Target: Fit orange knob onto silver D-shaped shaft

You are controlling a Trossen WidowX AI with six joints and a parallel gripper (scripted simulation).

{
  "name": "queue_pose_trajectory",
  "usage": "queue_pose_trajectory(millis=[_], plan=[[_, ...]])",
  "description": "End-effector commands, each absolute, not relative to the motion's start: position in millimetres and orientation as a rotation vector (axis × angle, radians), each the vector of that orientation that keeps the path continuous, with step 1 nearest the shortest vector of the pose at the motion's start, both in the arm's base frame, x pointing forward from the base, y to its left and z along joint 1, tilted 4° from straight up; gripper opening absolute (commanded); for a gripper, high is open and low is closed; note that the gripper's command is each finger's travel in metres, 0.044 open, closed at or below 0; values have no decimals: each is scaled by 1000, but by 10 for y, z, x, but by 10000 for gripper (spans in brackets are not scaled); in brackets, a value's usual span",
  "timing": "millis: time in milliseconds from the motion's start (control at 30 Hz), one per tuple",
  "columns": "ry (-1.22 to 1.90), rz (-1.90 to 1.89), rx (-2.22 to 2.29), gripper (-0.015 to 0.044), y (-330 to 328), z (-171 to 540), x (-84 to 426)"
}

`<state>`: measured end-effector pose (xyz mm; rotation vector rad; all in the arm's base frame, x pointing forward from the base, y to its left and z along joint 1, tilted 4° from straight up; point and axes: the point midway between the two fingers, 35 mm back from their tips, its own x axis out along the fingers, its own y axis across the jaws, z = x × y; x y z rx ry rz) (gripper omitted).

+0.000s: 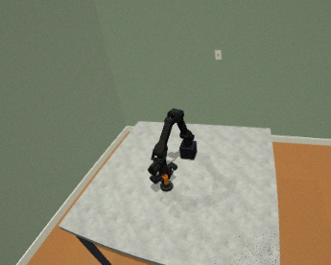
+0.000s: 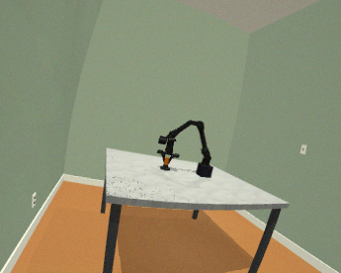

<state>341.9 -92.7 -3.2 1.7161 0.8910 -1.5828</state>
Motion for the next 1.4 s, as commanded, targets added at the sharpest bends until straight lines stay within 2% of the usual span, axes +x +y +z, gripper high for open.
queue_pose_trajectory(millis=[0,267,833,1033,1233,1367], plan=[[891,-1580,1721,0,-920,-61,3429],[892,-1583,1716,0,-926,-51,3421],[892,-1583,1716,440,-926,-51,3421],[892,-1583,1716,440,-929,-22,3424],[891,-1583,1715,440,-988,876,3381],[891,-1583,1715,440,-991,908,3391]])
